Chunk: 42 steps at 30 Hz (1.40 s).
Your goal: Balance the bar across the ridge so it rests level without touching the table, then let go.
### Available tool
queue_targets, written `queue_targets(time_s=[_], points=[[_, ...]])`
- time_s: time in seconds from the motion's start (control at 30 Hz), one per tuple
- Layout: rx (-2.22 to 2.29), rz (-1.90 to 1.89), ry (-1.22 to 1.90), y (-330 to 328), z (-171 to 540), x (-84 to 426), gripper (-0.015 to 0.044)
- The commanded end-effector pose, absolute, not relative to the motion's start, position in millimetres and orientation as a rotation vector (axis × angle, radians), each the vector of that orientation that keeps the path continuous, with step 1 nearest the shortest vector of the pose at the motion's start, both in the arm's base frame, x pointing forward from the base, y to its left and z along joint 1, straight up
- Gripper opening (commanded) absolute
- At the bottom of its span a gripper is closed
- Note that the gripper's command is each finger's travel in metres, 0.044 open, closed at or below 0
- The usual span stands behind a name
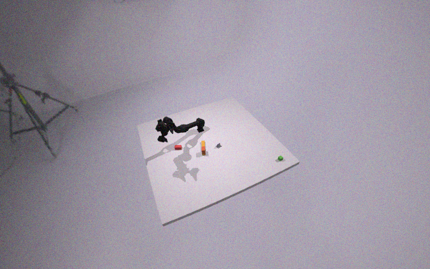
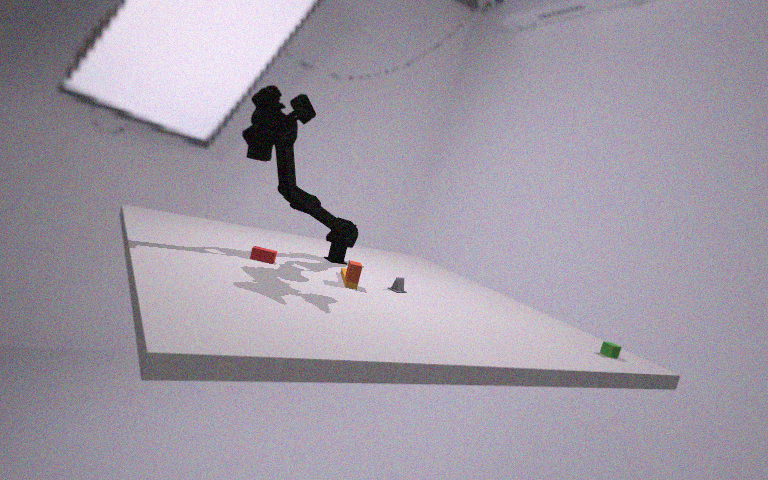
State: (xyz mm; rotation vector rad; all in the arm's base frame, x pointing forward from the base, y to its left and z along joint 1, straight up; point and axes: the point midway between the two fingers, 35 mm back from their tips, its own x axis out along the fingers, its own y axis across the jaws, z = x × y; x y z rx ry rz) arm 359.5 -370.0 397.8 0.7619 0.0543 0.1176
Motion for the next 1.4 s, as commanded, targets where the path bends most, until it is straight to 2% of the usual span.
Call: queue_targets(time_s=[0.0, 0.07, 0.1, 0.63, 1.37], points=[[0.758, 0.114, 0.051, -370.9, 398.5, 358.6, 0.0374], [0.727, 0.083, 0.025, -377.9, 404.0, 350.9, 0.0321], [0.703, 0.06, 0.005, -383.0, 408.3, 345.0, 0.0315], [0.286, -0.193, -0.24, -405.4, 503.9, 241.4, 0.0315], [-0.303, -0.445, -0.542, -317.9, 638.6, 118.8, 0.0315]])
